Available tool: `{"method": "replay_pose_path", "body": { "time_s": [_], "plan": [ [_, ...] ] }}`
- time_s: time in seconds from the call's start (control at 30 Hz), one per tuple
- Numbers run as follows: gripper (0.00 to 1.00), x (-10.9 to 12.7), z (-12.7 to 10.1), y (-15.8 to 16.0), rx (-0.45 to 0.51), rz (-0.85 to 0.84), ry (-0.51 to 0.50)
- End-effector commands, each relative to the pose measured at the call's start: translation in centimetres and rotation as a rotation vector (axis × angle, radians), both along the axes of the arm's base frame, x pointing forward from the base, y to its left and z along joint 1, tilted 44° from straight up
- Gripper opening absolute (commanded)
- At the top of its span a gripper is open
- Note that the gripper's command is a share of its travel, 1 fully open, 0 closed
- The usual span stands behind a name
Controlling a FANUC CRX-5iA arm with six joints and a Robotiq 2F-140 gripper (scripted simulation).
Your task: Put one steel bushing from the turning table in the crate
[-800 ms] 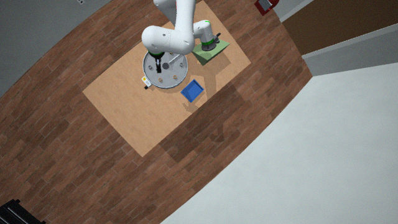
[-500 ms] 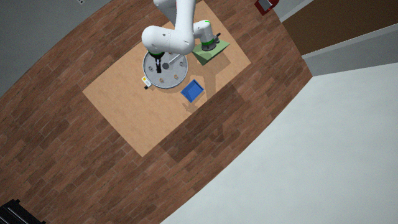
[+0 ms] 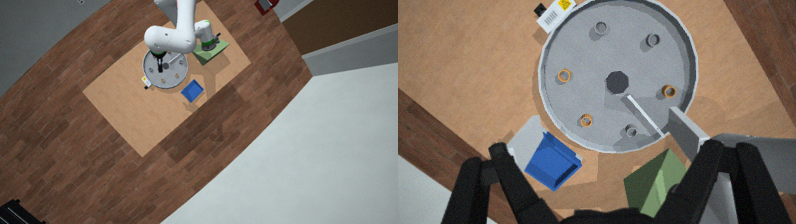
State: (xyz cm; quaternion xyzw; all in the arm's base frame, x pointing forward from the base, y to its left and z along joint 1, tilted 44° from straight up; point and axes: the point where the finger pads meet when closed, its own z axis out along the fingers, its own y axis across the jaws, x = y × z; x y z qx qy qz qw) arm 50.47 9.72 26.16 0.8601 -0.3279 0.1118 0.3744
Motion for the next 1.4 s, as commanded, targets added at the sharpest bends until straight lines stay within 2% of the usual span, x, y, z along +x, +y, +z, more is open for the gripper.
{"method": "replay_pose_path", "body": {
  "time_s": [0.0, 0.23, 0.3, 0.33, 0.8, 0.87, 0.93, 1.37],
  "plan": [
    [1.0, -3.2, -2.4, -1.1, 0.008, -0.008, -0.02],
    [1.0, -7.1, -5.2, -2.8, 0.016, -0.025, -0.039],
    [1.0, -7.1, -5.2, -2.8, 0.016, -0.025, -0.039],
    [1.0, -8.7, -6.4, -3.7, 0.019, -0.034, -0.046],
    [1.0, -16.3, -12.0, -8.4, 0.031, -0.082, -0.077],
    [1.0, -16.3, -12.0, -8.4, 0.031, -0.082, -0.077],
    [1.0, -17.9, -13.1, -9.5, 0.033, -0.093, -0.083],
    [1.0, -18.3, -13.5, -9.8, 0.033, -0.097, -0.085]
  ]
}}
